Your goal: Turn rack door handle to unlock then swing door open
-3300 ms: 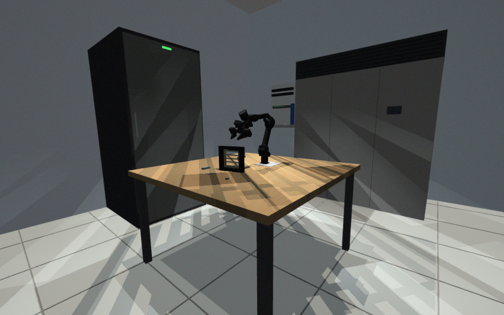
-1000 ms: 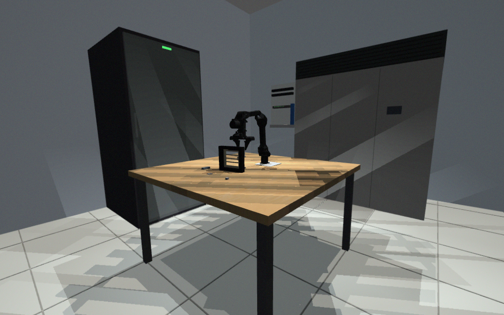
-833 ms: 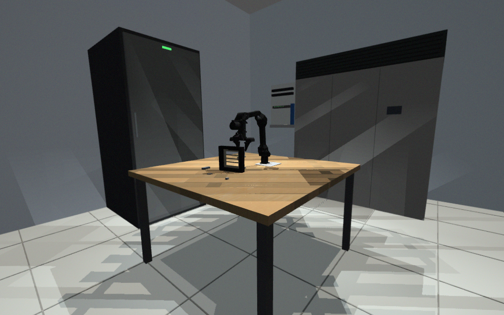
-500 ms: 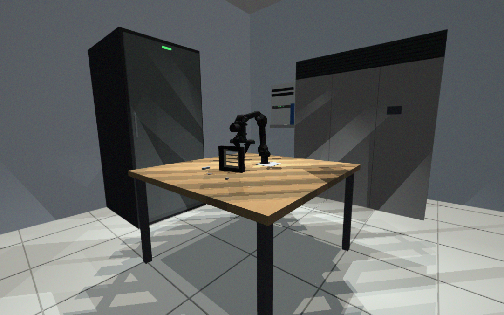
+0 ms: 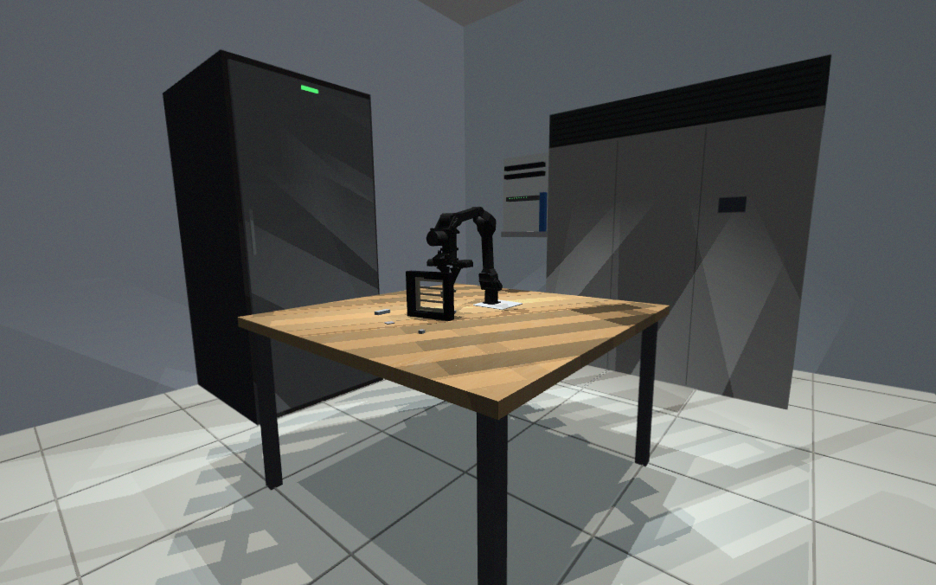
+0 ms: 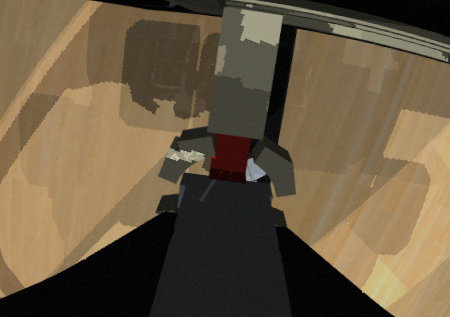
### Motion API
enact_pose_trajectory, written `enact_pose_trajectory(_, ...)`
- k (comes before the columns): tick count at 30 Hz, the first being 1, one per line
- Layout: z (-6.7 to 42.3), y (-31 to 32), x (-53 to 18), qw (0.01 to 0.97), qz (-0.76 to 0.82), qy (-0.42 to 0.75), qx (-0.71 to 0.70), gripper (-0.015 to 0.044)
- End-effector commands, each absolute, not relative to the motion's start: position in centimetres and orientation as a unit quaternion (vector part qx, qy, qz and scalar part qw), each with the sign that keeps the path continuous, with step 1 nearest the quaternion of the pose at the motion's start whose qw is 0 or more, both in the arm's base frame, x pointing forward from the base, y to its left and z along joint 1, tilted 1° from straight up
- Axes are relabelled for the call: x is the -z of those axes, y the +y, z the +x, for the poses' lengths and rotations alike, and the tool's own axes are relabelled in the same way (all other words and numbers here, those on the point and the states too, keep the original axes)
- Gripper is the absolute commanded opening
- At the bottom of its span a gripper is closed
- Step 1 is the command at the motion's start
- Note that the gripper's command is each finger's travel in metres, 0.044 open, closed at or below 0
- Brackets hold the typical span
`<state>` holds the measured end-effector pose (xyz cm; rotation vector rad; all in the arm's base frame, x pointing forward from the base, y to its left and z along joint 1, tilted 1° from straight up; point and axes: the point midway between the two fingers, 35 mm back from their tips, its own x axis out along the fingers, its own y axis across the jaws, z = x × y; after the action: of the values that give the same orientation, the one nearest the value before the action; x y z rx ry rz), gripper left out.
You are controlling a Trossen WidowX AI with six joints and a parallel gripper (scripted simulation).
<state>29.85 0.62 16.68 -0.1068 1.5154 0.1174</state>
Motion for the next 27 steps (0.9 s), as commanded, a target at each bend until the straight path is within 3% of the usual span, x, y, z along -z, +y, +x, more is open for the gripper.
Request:
enact_pose_trajectory(1,29.79,0.61,-16.52,0.722,-0.050,0.688,-0.055,0.0039)
enact_pose_trajectory(9,29.79,0.61,-16.52,0.721,-0.062,0.687,-0.066,0.0017)
enact_pose_trajectory(27,29.79,0.61,-16.52,0.626,-0.362,0.594,-0.352,0.0017)
